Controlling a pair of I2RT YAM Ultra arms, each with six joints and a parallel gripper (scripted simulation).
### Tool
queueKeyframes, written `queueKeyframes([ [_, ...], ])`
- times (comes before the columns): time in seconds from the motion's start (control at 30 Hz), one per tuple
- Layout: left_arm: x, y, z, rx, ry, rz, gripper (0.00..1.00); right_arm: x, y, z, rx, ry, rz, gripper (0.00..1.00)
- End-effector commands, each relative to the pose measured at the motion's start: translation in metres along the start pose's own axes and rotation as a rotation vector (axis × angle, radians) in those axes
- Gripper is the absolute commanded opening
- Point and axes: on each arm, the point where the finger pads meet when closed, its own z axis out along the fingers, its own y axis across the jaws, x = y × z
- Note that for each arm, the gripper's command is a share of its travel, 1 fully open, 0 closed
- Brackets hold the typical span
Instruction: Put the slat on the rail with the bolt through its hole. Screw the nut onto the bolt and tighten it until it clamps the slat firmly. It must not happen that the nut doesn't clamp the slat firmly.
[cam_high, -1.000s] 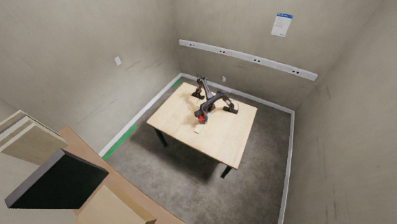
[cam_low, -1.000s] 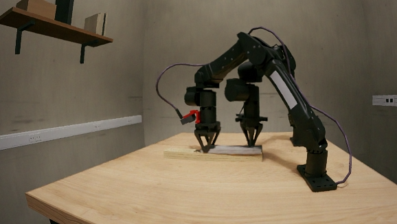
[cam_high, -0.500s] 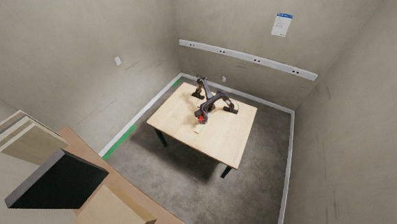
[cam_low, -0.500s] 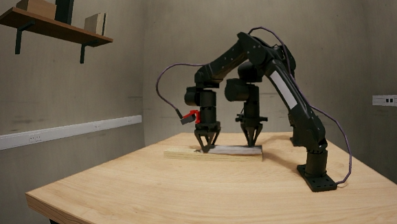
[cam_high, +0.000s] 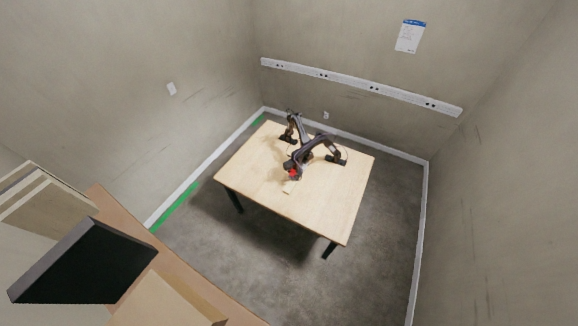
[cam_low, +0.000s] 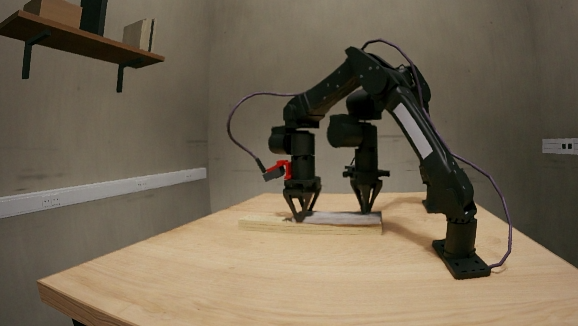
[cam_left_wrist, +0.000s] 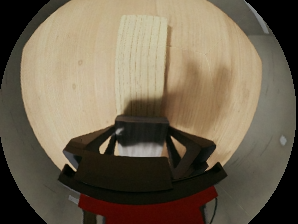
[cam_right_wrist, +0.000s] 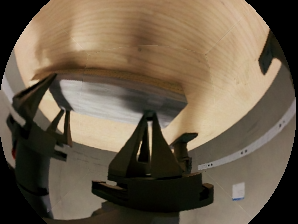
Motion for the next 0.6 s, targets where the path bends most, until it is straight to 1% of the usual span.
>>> queueKeyframes([
  [0.0,-0.002,-0.0012,-0.0047,0.007,-0.012,0.0,0.72,0.0007,0.0019,-0.0039,-0.012,0.004,0.0,0.22],
  [0.03,-0.002,-0.0012,-0.0047,0.007,-0.012,0.0,0.72,0.0007,0.0019,-0.0039,-0.012,0.004,0.0,0.34],
  [0.47,-0.002,-0.0012,-0.0047,0.007,-0.012,0.0,0.72,0.0007,0.0018,-0.0037,-0.011,0.004,0.0,0.34],
  [0.53,-0.002,-0.0012,-0.0047,0.007,-0.012,0.0,0.72,0.0007,0.0018,-0.0038,-0.012,0.004,-0.055,0.34],
  [0.57,-0.002,-0.0012,-0.0047,0.007,-0.012,0.0,0.72,0.0007,0.0018,-0.0039,-0.012,0.003,-0.124,0.34],
])
